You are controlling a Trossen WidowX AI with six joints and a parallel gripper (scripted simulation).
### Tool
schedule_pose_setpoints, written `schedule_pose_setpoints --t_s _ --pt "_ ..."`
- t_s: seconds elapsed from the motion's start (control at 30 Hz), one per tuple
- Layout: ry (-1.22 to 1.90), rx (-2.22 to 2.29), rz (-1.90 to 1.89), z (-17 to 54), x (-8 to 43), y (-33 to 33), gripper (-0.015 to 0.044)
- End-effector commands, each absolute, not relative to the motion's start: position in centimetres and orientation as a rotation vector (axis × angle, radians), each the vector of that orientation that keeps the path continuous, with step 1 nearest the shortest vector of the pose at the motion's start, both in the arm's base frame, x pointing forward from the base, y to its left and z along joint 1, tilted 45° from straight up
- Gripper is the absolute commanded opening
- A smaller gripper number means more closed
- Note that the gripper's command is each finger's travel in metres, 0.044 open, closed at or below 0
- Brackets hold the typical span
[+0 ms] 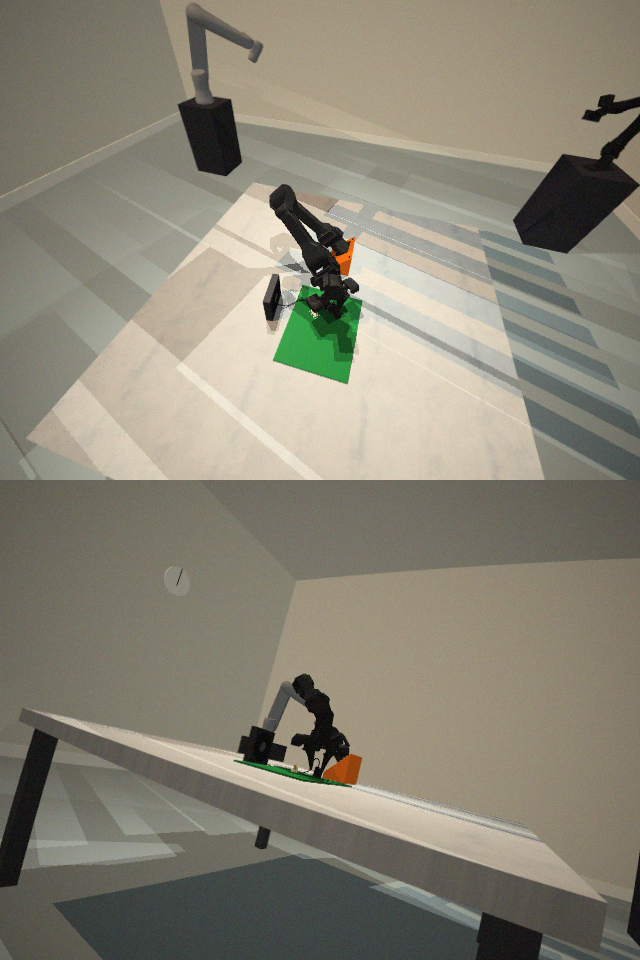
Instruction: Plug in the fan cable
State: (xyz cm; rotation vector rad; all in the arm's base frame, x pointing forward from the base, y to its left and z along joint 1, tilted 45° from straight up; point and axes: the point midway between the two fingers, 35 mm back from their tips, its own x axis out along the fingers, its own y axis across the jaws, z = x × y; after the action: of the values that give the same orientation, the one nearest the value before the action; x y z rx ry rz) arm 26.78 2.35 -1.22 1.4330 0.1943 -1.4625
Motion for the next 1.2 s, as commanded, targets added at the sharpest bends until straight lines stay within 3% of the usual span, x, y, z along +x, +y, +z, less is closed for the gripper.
schedule_pose_setpoints --t_s 0.0,0.37,0.47,1.17 --pt "0.194 1.434 -1.462 -1.2 26.8 2.3 0.0137" --pt "0.194 1.434 -1.462 -1.2 26.8 2.3 0.0063" --pt "0.195 1.434 -1.463 -0.9 26.8 2.7 0.0" --pt "0.202 1.429 -1.466 3.6 26.5 7.4 0.0"
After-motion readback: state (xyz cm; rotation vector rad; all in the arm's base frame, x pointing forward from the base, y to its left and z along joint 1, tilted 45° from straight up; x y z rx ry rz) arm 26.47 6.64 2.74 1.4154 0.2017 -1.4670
